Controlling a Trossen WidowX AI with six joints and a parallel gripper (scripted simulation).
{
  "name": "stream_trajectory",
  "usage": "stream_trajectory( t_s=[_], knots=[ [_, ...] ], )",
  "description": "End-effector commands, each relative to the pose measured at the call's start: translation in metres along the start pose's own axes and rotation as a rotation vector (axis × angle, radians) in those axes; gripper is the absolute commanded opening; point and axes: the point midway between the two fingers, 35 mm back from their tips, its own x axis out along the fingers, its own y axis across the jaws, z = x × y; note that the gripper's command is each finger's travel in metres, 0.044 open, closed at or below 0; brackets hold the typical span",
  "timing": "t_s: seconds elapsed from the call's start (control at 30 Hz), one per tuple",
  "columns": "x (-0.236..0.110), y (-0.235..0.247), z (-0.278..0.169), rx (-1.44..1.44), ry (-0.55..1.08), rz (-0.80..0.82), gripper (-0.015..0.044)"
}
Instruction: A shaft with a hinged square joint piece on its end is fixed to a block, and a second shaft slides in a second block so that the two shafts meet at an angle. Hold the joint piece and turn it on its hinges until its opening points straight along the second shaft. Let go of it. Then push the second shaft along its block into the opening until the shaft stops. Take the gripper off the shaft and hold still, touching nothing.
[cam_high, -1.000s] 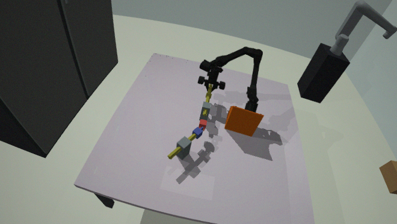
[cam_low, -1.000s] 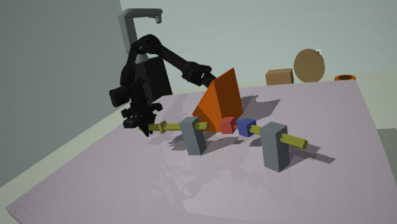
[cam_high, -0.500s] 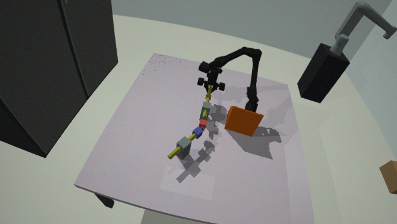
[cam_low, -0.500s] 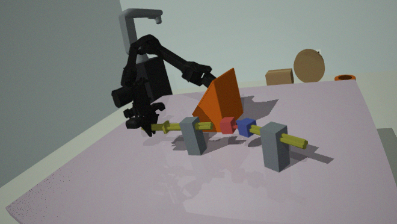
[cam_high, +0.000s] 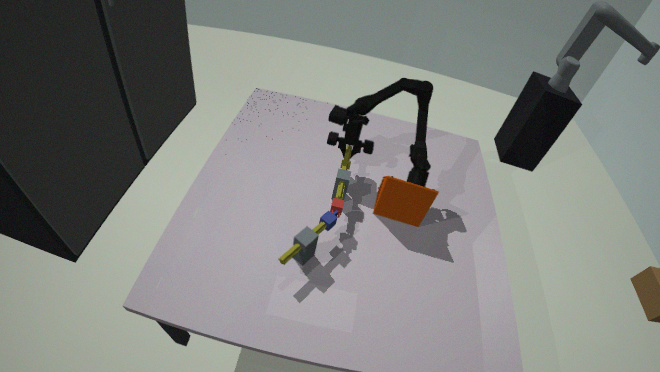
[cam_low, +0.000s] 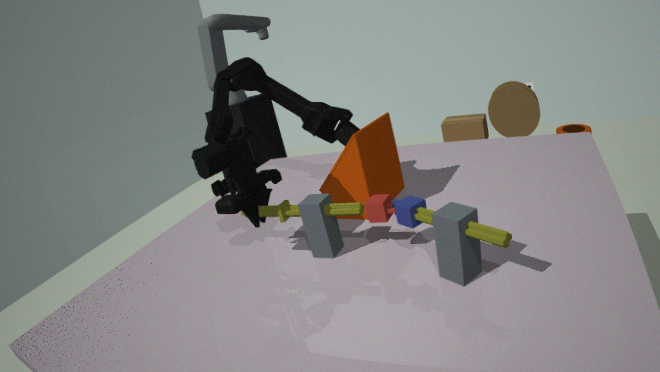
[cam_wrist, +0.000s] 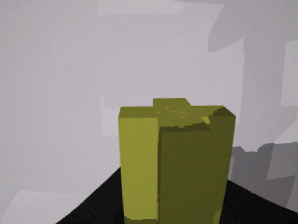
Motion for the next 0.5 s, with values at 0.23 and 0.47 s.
stream_trajectory(
  t_s=[0.23,0.47],
  knots=[
    [0.001,0.000,-0.020,-0.002,0.004,-0.001,0.0000],
    [0.001,0.000,-0.031,-0.002,0.005,-0.001,0.0000]
  ],
)
